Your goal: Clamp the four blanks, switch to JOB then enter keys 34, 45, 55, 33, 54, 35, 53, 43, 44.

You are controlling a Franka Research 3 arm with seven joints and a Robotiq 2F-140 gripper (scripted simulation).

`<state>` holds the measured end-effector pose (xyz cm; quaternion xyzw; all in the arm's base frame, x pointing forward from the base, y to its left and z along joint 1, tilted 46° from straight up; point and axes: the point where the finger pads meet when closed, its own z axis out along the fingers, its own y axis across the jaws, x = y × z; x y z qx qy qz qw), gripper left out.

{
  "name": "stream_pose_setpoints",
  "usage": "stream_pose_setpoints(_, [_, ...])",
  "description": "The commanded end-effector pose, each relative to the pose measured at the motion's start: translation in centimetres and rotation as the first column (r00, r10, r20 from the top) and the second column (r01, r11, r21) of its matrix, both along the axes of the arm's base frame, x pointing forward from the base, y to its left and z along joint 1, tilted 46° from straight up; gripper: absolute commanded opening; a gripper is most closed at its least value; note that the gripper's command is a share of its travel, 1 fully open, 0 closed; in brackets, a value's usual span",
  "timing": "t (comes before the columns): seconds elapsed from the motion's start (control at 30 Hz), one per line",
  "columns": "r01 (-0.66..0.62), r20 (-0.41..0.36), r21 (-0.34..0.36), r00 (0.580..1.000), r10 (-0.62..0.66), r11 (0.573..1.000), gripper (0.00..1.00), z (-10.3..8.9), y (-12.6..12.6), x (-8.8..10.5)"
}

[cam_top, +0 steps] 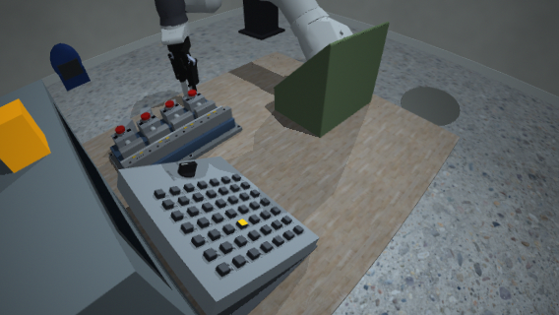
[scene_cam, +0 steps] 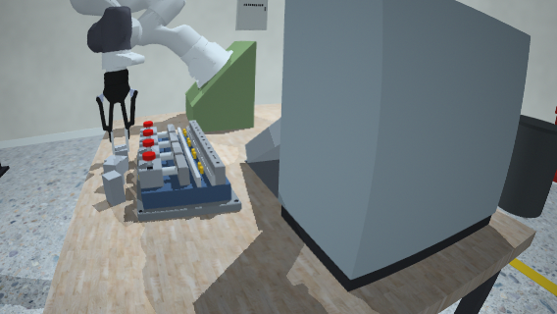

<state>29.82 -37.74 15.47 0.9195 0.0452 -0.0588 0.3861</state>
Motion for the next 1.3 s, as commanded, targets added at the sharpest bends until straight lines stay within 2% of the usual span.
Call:
stream_pose_setpoints(0.0, [0.002,0.004,-0.002,1.000,-0.002,1.000,0.00,0.1,-0.1,0.0])
stream_pose_setpoints(0.27, [0.002,0.004,-0.002,1.000,-0.002,1.000,0.00,0.4,0.2,0.1])
stream_pose_setpoints(0.47, [0.002,0.004,-0.002,1.000,-0.002,1.000,0.00,1.6,1.4,0.2])
stream_pose_setpoints(0.73, [0.002,0.004,-0.002,1.000,-0.002,1.000,0.00,4.5,4.5,0.5])
stream_pose_setpoints(0.8, [0.002,0.004,-0.002,1.000,-0.002,1.000,0.00,4.5,4.5,0.5])
stream_pose_setpoints(1.1, [0.002,0.004,-0.002,1.000,-0.002,1.000,0.00,9.0,9.1,1.0])
stream_pose_setpoints(1.27, [0.002,0.004,-0.002,1.000,-0.002,1.000,0.00,10.7,10.9,1.1])
